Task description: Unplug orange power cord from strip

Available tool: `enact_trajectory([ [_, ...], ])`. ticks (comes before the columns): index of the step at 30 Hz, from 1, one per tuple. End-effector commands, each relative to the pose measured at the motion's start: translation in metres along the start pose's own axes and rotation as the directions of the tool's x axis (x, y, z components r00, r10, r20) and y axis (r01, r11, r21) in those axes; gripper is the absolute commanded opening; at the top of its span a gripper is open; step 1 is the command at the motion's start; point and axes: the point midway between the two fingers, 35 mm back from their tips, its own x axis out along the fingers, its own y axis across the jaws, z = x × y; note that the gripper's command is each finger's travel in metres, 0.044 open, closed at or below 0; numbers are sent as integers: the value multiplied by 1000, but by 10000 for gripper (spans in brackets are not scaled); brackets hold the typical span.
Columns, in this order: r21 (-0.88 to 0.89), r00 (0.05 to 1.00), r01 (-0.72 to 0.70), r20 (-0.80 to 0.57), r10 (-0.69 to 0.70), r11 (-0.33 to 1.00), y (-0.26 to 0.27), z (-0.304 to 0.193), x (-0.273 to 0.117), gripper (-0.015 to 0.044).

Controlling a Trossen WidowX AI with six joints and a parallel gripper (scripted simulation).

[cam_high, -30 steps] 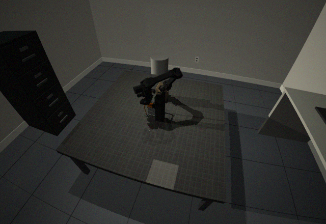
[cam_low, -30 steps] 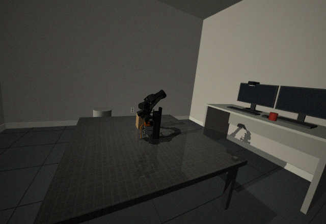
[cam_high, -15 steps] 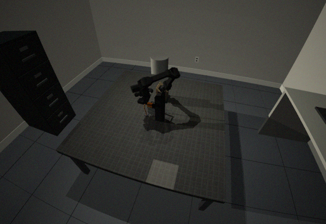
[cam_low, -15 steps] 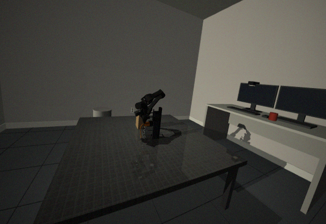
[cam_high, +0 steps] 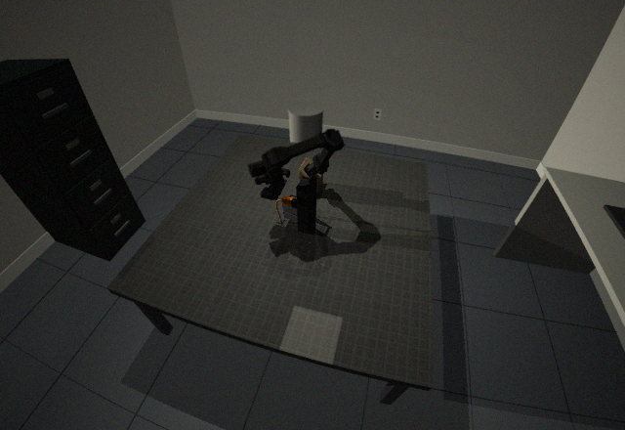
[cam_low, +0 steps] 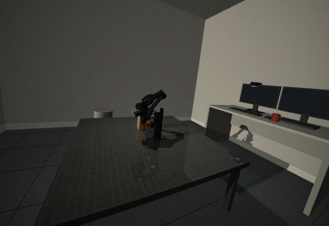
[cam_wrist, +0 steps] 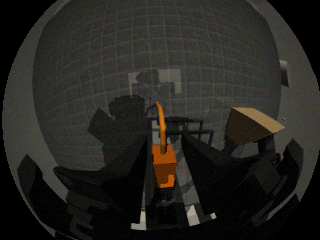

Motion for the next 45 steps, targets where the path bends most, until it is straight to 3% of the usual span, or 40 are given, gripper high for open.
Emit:
enact_trajectory([
  [1,2,1000,-1,-2,1,1000,0,-1,0,160],
  [45,30,1000,-19,-2,19,999,-1,-39,-1,160],
])
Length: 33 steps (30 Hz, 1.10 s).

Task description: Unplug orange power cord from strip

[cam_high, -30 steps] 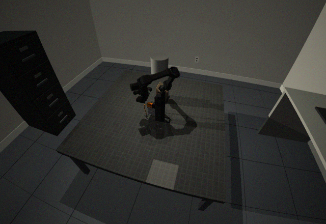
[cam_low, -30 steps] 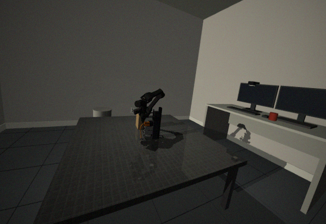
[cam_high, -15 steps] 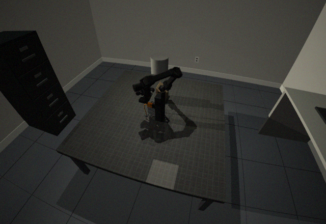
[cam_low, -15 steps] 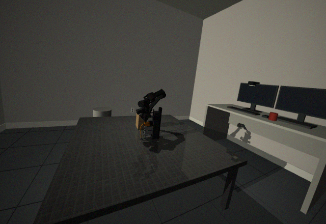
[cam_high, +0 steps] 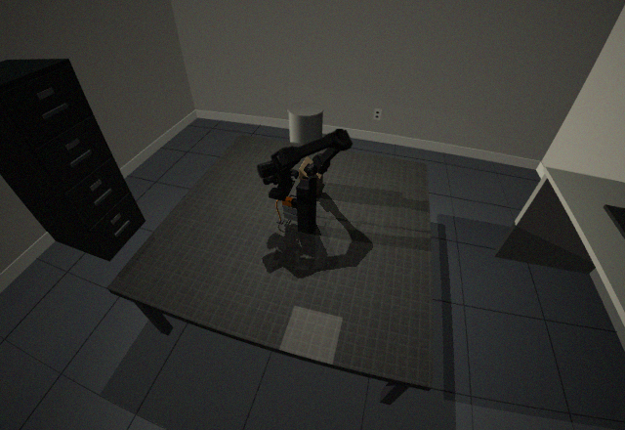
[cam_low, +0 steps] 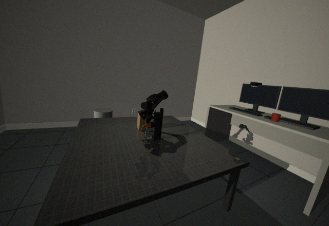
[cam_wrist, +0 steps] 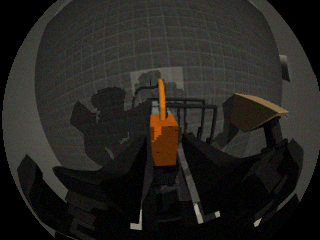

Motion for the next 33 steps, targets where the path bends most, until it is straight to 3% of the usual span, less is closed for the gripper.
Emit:
enact_trajectory([
  [1,4,1000,1,-4,-1,1000,-1,-1,6,160],
  [3,4,1000,1,-4,0,1000,-1,-1,7,160],
  [7,0,1000,2,-1,-2,1000,0,0,4,55],
  [15,0,1000,2,-1,-2,1000,0,0,4,2],
  [33,2,1000,1,1,-1,1000,2,24,3,0],
])
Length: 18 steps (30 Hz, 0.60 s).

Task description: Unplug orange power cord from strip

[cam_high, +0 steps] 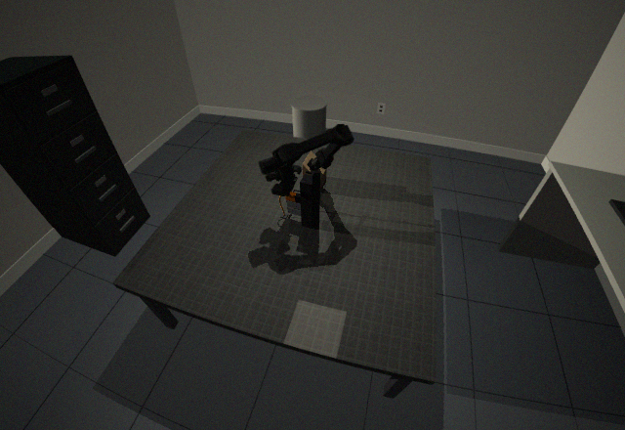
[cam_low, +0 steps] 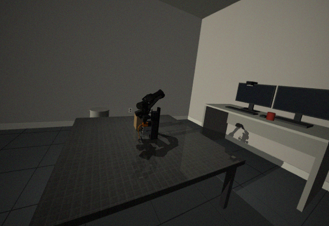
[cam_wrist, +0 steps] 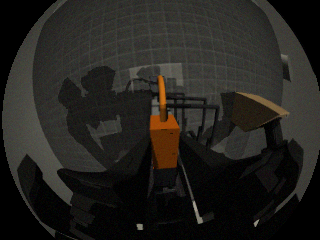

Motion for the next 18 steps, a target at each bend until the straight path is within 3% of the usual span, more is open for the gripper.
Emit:
enact_trajectory([
  [1,3,999,-8,45,8,1000,1,24,-5,0],
  [18,4,999,-8,46,8,1000,-1,51,-10,0],
])
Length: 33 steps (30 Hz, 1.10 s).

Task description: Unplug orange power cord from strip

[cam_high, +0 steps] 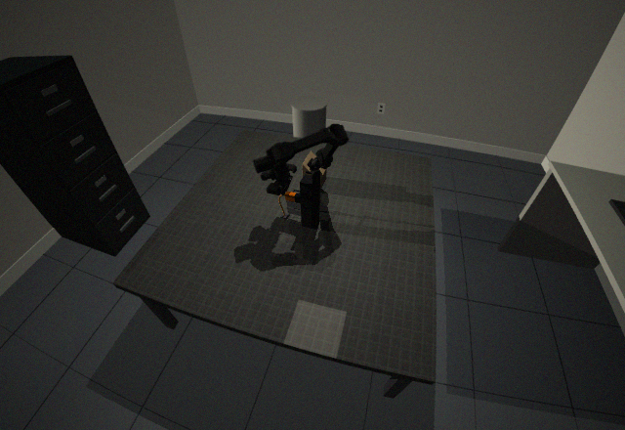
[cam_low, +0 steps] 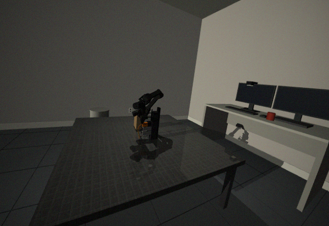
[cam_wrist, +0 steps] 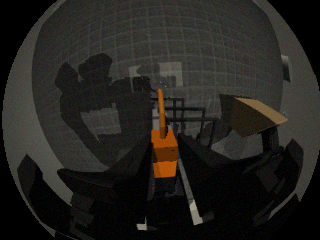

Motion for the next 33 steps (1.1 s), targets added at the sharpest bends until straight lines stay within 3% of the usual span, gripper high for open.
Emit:
enact_trajectory([
  [1,3,998,-13,64,12,1000,-2,30,-10,0],
  [3,3,998,-13,64,12,1000,-2,34,-11,0],
  [9,-19,998,0,67,2,1000,1,22,-5,157],
  [33,4,998,-13,60,12,1000,0,10,-13,160],
])
